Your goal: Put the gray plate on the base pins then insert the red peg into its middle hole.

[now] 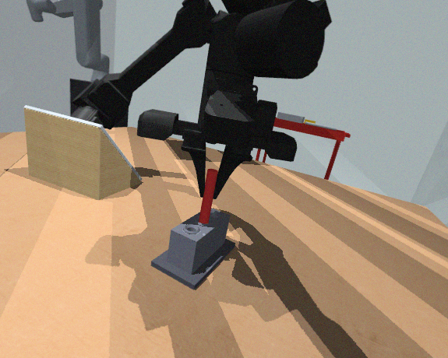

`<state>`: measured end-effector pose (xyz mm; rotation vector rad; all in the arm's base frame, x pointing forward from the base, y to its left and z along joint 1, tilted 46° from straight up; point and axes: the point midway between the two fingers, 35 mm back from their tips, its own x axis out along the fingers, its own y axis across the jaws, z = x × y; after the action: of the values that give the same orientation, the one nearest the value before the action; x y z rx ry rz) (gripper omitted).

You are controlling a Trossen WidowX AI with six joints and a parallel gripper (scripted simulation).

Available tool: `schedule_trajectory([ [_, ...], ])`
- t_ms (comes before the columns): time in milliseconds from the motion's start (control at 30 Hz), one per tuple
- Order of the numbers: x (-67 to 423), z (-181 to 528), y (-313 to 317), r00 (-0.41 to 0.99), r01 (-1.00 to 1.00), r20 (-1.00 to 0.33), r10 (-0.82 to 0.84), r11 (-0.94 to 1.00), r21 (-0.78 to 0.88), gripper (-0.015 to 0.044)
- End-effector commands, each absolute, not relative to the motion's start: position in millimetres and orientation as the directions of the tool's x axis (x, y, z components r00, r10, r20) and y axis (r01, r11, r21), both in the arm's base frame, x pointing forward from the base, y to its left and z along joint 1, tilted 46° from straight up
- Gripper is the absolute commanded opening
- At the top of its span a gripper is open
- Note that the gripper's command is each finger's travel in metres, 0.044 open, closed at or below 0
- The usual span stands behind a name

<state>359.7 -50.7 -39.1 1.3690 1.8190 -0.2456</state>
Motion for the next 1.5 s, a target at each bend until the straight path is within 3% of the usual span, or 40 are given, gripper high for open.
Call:
schedule_trajectory([
  [0, 359.7, -39.1, -50.8, -0.066, 0.868, -0.704, 0.707, 0.388, 0.309, 0.0000],
  [167, 359.7, -39.1, -50.8, -0.066, 0.868, -0.704, 0.707, 0.388, 0.309, 0.0000],
  [367, 359.7, -39.1, -50.8, -0.066, 0.868, -0.704, 0.707, 0.388, 0.309, 0.0150],
  [1467, 358.6, -29.6, -60.7, -0.064, 0.874, -0.702, 0.709, 0.379, 0.303, 0.0150],
])
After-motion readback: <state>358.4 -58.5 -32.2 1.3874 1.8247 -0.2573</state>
